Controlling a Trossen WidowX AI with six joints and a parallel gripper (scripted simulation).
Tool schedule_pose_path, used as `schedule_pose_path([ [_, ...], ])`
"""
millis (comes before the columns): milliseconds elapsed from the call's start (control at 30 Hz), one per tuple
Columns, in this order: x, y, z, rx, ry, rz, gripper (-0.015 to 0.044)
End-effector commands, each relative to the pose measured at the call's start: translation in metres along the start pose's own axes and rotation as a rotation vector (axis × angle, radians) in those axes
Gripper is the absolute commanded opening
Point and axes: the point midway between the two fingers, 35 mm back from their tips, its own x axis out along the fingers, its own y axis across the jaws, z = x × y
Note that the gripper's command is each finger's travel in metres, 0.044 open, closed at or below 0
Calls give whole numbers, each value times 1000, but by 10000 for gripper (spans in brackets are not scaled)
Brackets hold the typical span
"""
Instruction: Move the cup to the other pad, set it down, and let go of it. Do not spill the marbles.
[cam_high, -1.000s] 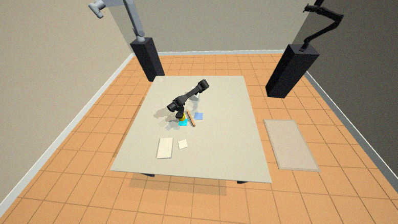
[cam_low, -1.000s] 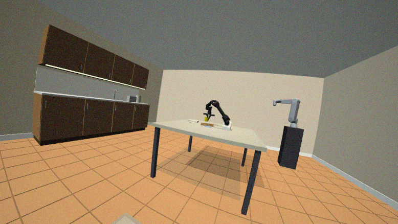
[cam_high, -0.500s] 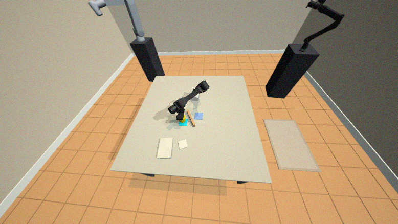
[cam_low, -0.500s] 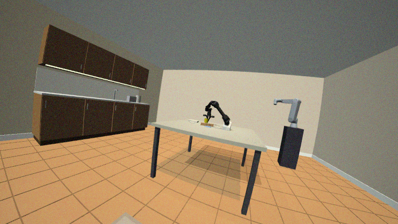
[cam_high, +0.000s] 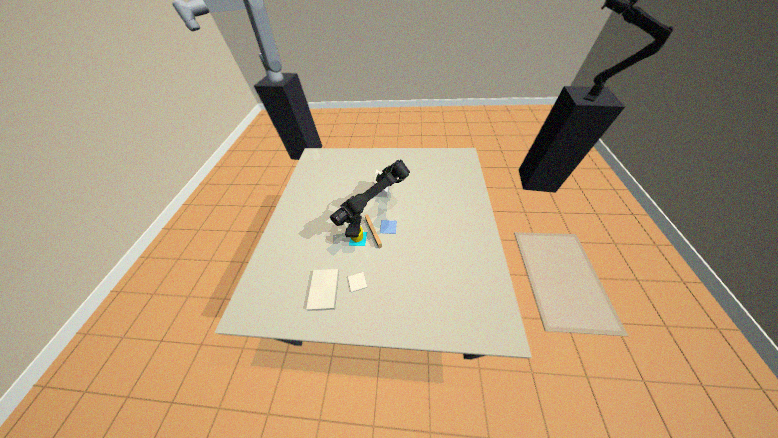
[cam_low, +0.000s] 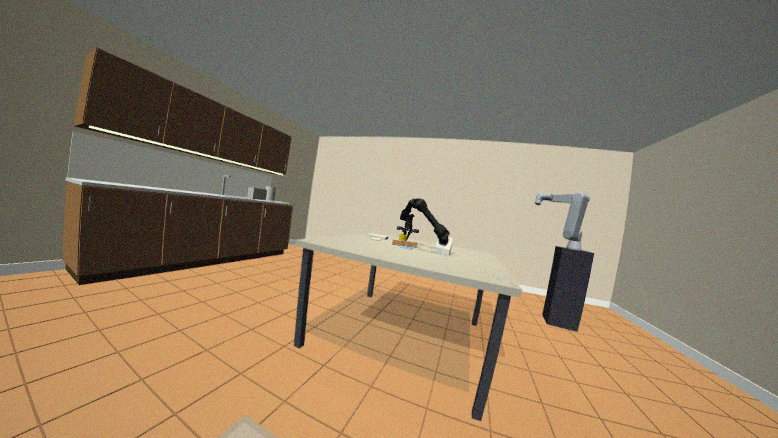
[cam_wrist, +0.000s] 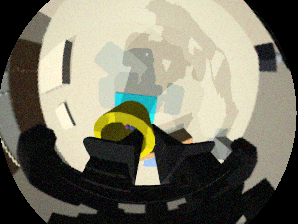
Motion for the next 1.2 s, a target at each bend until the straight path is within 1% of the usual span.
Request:
schedule_pose_path([
  [0, 9, -3, -1, 12, 9, -7, 0],
  [567, 6, -1, 0, 1, 2, -3, 0],
  [733, 6, -1, 0, 1, 2, -3, 131],
  [767, 6, -1, 0, 1, 2, -3, 147],
  [1167, -1, -1, 0, 2, 2, -4, 147],
])
